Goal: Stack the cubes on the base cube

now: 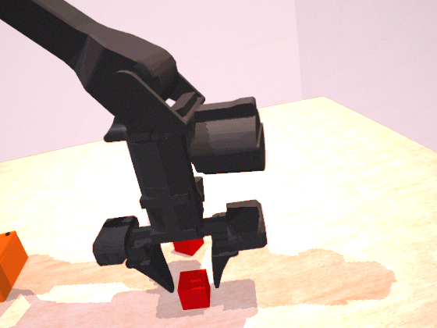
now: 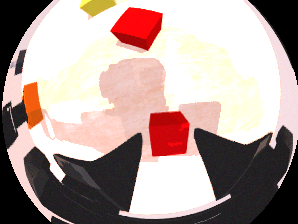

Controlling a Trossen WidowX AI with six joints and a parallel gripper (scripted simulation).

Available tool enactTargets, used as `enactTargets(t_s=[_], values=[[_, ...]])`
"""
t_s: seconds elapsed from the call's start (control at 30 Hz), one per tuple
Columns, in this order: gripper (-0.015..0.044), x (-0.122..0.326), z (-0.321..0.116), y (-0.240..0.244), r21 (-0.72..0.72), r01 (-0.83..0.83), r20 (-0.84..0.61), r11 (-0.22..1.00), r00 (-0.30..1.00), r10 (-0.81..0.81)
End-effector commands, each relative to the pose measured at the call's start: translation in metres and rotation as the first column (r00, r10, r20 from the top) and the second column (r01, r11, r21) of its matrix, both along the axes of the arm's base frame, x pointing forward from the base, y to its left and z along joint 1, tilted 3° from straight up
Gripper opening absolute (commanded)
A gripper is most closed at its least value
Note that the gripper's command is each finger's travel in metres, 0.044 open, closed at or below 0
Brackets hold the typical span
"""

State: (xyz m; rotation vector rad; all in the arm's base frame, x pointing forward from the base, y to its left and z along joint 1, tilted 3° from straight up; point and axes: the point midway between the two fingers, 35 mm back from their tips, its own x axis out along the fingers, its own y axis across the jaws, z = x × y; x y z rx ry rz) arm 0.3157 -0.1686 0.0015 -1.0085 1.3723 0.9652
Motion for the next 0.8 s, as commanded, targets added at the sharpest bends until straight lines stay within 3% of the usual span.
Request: enactTargets(t_s=[0.0,0.1,0.77], values=[[0.0186,-0.001,-0.004,0.001,0.004,-0.005,-0.002,1.000,1.000,0.005],[0.0107,-0.001,-0.004,0.001,0.004,-0.005,-0.002,1.000,1.000,0.005],[0.0105,0.008,0.023,-0.005,-0.007,0.025,0.035,1.000,0.999,-0.025]])
